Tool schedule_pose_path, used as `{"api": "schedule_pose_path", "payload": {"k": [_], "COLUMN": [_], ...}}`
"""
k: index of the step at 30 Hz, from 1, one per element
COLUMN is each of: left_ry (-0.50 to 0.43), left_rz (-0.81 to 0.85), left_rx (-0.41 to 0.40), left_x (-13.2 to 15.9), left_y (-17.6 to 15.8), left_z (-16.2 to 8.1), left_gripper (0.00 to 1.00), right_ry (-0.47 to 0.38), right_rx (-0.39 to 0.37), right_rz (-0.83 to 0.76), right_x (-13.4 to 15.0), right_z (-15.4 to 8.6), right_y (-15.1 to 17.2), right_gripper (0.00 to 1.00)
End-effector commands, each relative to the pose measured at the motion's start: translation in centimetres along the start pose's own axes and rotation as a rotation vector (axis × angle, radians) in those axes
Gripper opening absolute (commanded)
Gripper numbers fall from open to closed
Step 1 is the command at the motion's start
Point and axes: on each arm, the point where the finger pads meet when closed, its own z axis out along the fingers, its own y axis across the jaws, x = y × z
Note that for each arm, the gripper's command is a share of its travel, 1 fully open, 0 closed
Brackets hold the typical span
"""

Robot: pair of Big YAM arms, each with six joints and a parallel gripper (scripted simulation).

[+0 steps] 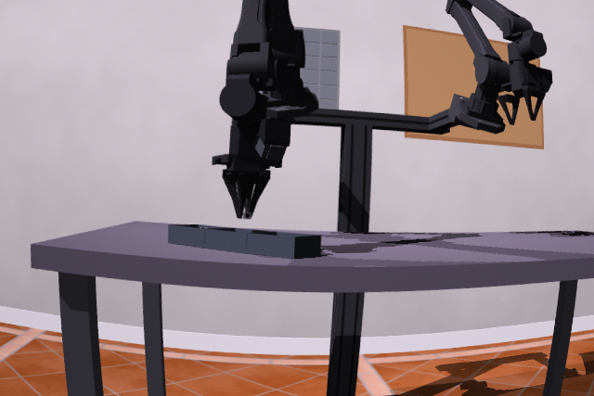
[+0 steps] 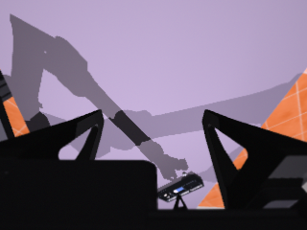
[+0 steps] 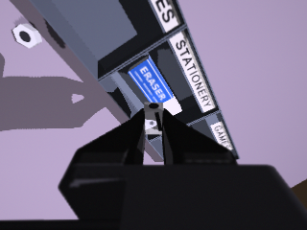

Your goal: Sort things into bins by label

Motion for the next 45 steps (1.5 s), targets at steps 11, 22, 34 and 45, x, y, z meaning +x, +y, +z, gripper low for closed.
{"api": "schedule_pose_path", "payload": {"k": [11,22,34,45], "left_ry": [-0.002,-0.002,-0.002,-0.002], "left_rz": [-0.018,-0.018,-0.018,-0.018], "left_rx": [-0.011,-0.011,-0.011,-0.011], "left_x": [-0.1,-0.1,-0.1,-0.1], "left_y": [0.4,0.4,0.4,0.4], "left_z": [0.0,0.0,0.0,0.0], "left_gripper": [1.0,1.0,1.0,1.0], "right_ry": [0.013,0.023,0.025,0.007], "right_rx": [-0.013,-0.029,-0.033,-0.006], "right_rz": [-0.402,-0.549,-0.55,-0.545], "right_x": [-0.9,-0.6,-0.1,-1.0], "right_z": [0.2,0.2,0.3,2.1], "right_y": [-0.3,0.0,0.5,-0.5], "right_gripper": [0.1,0.1,0.1,0.1]}}
